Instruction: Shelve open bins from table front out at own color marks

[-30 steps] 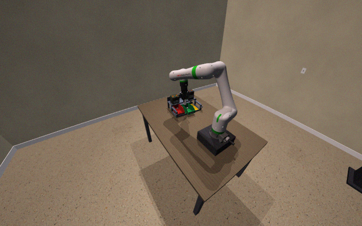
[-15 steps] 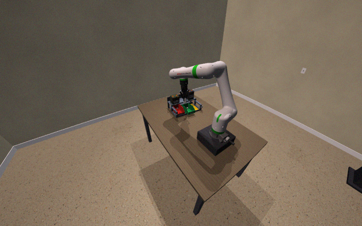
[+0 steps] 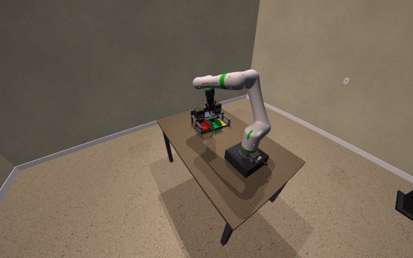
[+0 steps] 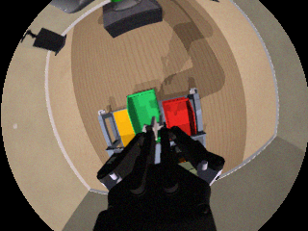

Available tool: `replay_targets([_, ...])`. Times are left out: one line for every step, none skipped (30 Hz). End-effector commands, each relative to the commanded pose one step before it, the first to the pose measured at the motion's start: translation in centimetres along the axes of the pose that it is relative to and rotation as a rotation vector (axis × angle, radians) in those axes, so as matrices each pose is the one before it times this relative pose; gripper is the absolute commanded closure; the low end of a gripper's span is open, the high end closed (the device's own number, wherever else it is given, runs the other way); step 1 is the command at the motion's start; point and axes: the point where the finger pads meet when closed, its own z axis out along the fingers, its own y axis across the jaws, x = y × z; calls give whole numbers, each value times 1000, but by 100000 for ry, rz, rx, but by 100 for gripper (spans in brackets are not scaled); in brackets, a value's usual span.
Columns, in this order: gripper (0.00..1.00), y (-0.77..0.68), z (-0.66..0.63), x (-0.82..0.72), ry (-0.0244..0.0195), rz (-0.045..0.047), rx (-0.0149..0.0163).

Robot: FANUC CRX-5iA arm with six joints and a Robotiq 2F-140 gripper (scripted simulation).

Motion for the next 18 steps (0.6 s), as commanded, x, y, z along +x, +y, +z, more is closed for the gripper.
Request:
replay_targets([94,0,-189,9,-44,2,2])
replay_targets([94,0,-25,3,0,0,0])
replay_targets([94,0,-21,3,0,0,0])
replay_targets([94,0,-17,2,0,0,0])
replay_targets([94,0,-14,2,0,0,0])
replay_targets([94,0,-11,1,0,0,0])
replay_targets([94,0,0,0,0,0,0])
replay_targets([94,0,0,0,0,0,0])
replay_targets([94,0,-8,1,0,0,0])
replay_targets([94,0,-5,1,0,0,0])
replay_targets([94,0,-3,0,0,0,0])
replay_targets([94,0,-2,0,0,0,0])
replay_targets([94,0,-1,0,0,0,0])
replay_targets([94,0,0,0,0,0,0])
replay_targets([94,0,0,0,0,0,0])
replay_targets([100,0,0,0,0,0,0])
replay_targets([100,0,0,0,0,0,0])
replay_targets([100,0,0,0,0,0,0])
